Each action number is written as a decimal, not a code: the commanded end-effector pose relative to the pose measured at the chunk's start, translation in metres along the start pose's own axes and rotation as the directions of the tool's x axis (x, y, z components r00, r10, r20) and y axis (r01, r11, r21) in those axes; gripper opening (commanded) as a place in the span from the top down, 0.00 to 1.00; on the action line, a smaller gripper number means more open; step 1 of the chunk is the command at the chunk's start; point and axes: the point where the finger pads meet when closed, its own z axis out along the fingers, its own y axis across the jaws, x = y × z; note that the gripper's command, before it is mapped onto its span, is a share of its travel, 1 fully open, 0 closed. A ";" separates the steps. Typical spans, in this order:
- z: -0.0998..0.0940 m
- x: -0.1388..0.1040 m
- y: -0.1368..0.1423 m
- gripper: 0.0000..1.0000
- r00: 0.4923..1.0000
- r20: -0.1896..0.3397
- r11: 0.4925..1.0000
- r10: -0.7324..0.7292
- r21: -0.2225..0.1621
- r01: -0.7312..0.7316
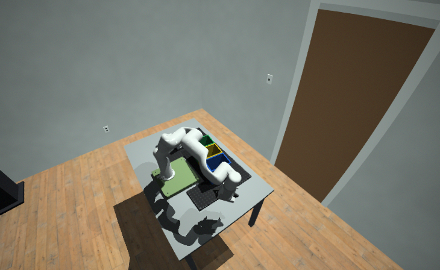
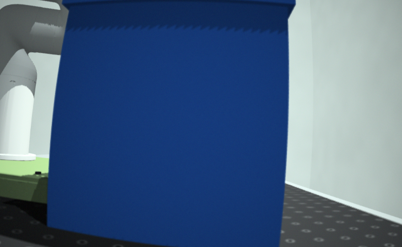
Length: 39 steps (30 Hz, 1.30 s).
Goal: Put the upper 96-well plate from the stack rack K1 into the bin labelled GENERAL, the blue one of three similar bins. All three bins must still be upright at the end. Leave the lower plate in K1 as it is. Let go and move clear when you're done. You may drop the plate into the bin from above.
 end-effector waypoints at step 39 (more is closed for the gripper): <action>-0.020 -0.092 -0.011 0.00 0.951 -0.053 0.952 -0.304 0.010 0.304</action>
